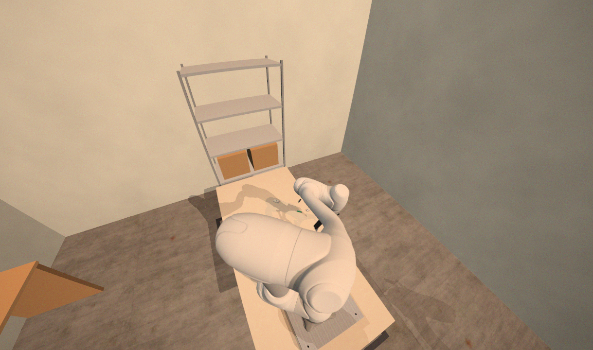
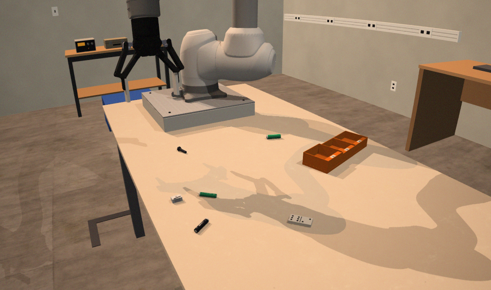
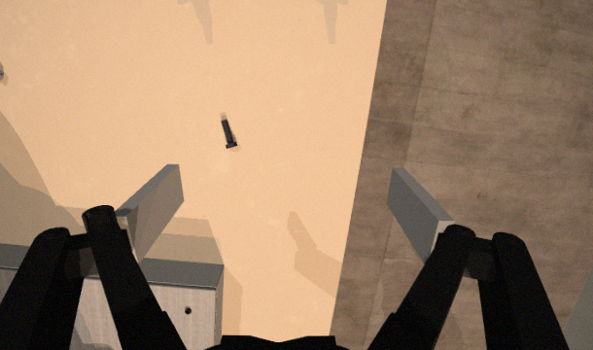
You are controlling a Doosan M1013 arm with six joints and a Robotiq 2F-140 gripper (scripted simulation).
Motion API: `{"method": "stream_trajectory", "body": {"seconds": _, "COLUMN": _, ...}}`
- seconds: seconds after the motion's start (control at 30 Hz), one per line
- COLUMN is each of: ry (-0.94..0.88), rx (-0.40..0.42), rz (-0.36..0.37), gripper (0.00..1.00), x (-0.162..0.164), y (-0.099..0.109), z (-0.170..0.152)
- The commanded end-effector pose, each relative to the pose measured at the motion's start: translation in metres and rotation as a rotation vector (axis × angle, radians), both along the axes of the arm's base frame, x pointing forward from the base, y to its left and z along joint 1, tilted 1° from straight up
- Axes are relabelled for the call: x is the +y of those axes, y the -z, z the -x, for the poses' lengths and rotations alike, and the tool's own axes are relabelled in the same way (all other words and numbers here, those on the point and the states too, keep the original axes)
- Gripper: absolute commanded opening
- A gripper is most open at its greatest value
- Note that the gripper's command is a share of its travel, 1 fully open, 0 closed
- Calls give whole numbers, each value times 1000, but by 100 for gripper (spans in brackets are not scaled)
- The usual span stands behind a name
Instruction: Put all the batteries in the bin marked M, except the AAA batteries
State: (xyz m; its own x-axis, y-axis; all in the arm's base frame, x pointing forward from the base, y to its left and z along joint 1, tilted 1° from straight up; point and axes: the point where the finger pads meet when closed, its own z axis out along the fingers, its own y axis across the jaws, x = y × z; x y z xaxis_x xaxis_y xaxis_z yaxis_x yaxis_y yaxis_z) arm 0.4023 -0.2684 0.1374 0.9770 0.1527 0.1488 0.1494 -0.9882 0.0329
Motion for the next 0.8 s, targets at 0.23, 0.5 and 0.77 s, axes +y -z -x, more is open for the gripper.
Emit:
{"method": "stream_trajectory", "body": {"seconds": 0.23, "ry": 0, "rx": 0, "rz": 0, "gripper": 100, "x": 0, "y": 0, "z": 0}}
{"method": "stream_trajectory", "body": {"seconds": 0.5, "ry": 0, "rx": 0, "rz": 0, "gripper": 100, "x": 0, "y": 0, "z": 0}}
{"method": "stream_trajectory", "body": {"seconds": 0.77, "ry": 8, "rx": 14, "rz": -13, "gripper": 15, "x": 15, "y": -23, "z": -6}}
